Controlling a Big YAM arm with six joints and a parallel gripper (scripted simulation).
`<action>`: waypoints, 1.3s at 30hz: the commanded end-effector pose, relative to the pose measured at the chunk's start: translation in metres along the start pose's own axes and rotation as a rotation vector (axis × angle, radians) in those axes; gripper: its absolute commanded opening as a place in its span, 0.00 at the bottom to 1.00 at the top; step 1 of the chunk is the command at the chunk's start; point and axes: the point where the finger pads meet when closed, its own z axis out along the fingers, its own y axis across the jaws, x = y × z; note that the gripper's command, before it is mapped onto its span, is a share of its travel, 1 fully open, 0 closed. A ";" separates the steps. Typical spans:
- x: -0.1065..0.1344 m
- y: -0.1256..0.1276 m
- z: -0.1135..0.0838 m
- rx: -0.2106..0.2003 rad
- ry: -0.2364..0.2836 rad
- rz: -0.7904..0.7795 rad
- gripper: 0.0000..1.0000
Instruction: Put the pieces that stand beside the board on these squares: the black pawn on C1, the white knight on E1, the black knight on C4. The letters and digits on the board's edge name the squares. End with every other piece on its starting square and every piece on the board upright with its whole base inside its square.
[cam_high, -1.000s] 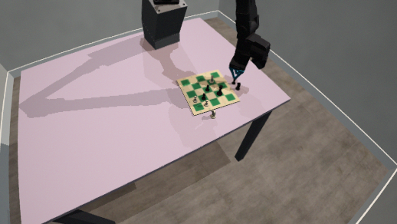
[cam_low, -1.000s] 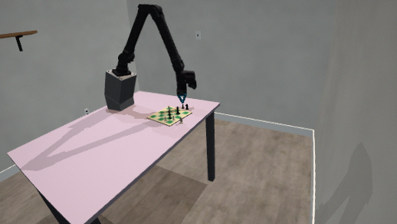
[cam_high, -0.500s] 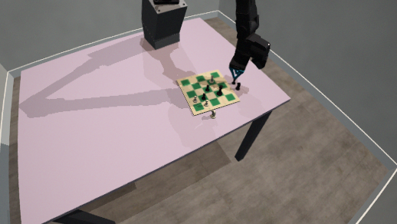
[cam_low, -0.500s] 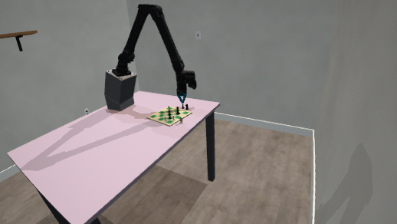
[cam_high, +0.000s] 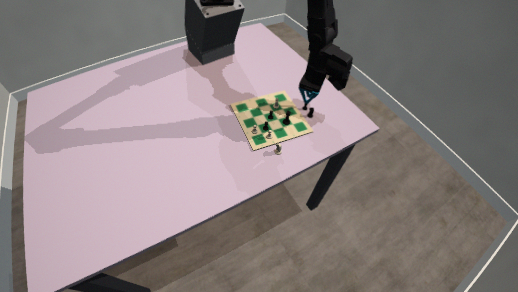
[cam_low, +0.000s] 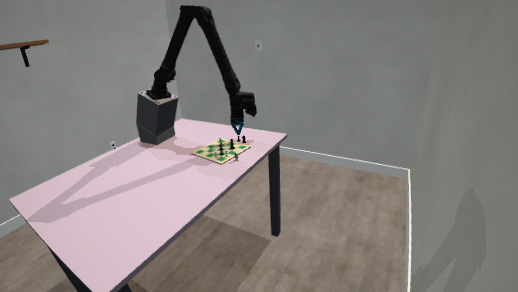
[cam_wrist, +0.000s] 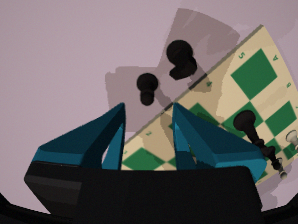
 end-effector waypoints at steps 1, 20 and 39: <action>0.006 -0.002 0.007 0.000 0.002 -0.001 0.34; 0.004 -0.004 0.007 0.002 -0.003 0.001 0.34; 0.004 -0.004 0.007 0.002 -0.003 0.001 0.34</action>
